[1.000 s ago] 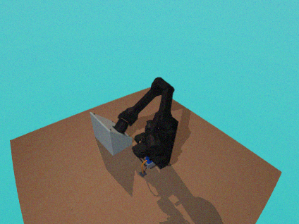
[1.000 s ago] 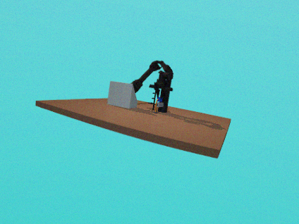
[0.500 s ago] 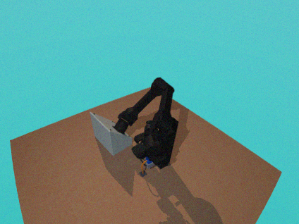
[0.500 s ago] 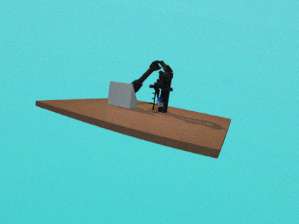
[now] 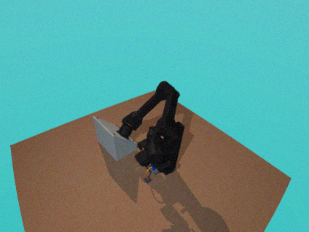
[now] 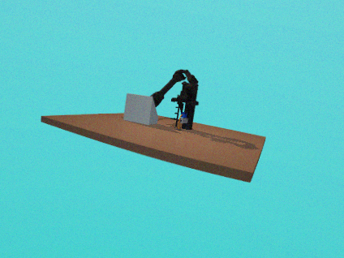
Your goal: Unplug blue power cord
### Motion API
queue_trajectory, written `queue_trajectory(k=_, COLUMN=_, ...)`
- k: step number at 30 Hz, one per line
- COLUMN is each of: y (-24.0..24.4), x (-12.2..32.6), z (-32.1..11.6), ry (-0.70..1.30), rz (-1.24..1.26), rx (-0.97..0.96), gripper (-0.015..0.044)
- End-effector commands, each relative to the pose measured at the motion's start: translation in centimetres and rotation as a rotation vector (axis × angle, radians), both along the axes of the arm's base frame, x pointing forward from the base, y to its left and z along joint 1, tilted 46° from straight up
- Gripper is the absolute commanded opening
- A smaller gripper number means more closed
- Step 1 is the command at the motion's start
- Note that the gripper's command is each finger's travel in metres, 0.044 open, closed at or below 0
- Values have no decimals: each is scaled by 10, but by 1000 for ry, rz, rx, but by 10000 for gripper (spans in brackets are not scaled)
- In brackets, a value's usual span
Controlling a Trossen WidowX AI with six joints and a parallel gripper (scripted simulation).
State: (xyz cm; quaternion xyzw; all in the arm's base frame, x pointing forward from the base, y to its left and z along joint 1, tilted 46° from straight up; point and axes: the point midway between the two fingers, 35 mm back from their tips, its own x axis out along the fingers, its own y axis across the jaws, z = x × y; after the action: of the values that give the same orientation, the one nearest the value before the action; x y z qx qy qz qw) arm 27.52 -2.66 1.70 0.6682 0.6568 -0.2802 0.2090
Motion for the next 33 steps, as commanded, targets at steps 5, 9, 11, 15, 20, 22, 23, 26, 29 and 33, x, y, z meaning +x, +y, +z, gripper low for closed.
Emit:
queue_trajectory(k=5, y=-35, x=-6, z=-23, ry=14, rz=-9, rx=-79, gripper=0)
queue_trajectory(k=9, y=-32, x=-6, z=-23, ry=16, rz=-6, rx=-75, gripper=26)
queue_trajectory(k=11, y=-32, x=-6, z=-23, ry=16, rz=-6, rx=-75, gripper=79)
queue_trajectory(k=15, y=-32, x=-6, z=-23, ry=16, rz=-6, rx=-75, gripper=160)
queue_trajectory(k=20, y=-32, x=-6, z=-23, ry=16, rz=-6, rx=-75, gripper=160)
queue_trajectory(k=22, y=-32, x=-6, z=-23, ry=16, rz=-6, rx=-75, gripper=160)
queue_trajectory(k=23, y=-32, x=-6, z=-23, ry=16, rz=-6, rx=-75, gripper=160)
queue_trajectory(k=26, y=-37, x=-6, z=-18, ry=15, rz=-10, rx=-73, gripper=160)
queue_trajectory(k=29, y=-37, x=-6, z=-17, ry=15, rz=-10, rx=-73, gripper=160)
queue_trajectory(k=33, y=-35, x=-5, z=-15, ry=15, rz=-10, rx=-73, gripper=160)
